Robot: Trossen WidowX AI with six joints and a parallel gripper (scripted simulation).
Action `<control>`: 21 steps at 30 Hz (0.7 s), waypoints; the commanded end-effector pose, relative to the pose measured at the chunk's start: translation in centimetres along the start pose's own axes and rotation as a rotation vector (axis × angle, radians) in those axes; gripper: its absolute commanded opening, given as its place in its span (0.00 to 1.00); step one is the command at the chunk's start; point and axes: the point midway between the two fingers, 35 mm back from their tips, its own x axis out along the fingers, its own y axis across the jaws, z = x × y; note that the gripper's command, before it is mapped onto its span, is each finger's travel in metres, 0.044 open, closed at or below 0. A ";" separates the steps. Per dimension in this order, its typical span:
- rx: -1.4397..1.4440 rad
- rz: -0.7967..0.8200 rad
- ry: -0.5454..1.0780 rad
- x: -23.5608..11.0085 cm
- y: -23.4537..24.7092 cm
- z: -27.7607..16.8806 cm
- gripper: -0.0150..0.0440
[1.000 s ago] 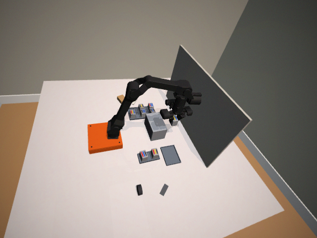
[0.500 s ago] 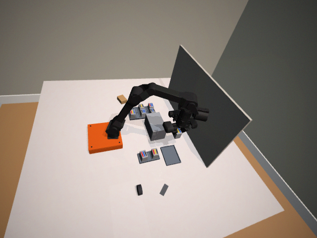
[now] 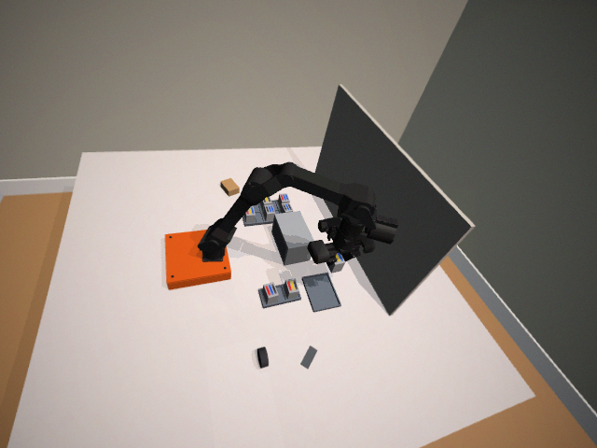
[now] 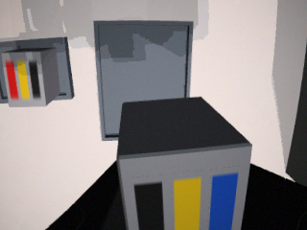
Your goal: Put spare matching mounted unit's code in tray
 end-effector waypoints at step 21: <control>-0.005 0.001 0.001 1.9 -0.3 -0.3 0.25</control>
